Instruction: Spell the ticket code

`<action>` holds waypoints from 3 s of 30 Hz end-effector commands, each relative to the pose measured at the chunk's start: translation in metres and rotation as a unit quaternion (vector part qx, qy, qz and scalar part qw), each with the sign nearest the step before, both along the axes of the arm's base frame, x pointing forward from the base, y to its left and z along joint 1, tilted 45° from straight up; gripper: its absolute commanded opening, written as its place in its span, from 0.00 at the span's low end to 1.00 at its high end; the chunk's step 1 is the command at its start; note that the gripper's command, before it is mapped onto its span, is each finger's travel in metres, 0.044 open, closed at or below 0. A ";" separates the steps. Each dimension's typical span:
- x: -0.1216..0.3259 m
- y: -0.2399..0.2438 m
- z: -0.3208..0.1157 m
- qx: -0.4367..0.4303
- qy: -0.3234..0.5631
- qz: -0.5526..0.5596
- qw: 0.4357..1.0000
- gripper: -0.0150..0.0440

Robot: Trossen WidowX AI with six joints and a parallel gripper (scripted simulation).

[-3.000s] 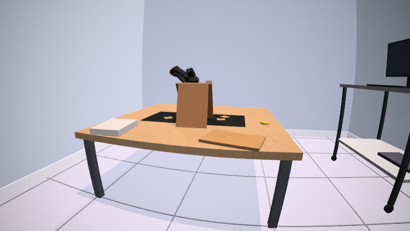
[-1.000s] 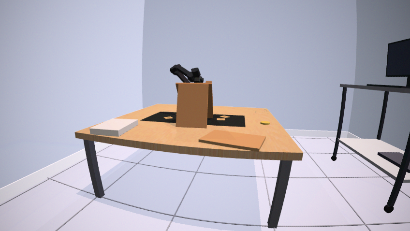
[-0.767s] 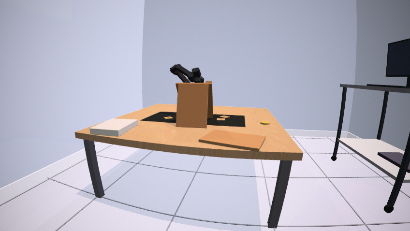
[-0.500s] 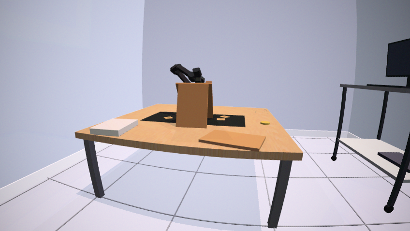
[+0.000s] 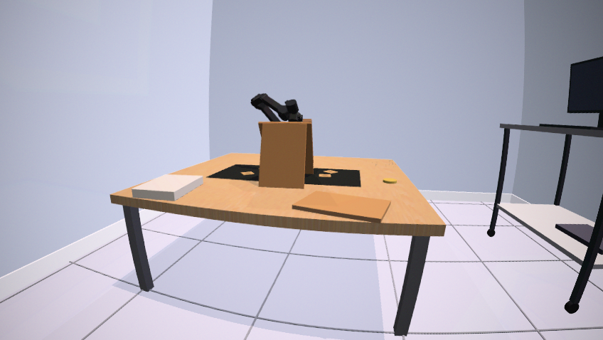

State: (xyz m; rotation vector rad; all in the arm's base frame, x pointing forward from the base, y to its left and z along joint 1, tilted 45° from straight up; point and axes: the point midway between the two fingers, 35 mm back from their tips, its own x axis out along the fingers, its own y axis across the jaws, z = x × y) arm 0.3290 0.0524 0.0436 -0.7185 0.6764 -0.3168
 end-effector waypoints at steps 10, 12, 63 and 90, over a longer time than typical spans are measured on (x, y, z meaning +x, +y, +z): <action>0.000 0.005 -0.005 0.000 -0.001 -0.001 1.000 0.25; 0.000 0.006 -0.006 0.000 -0.001 -0.001 1.000 0.25; -0.025 0.023 0.005 0.001 0.000 -0.001 1.000 0.75; -0.033 0.028 0.011 0.000 0.003 0.000 1.000 0.71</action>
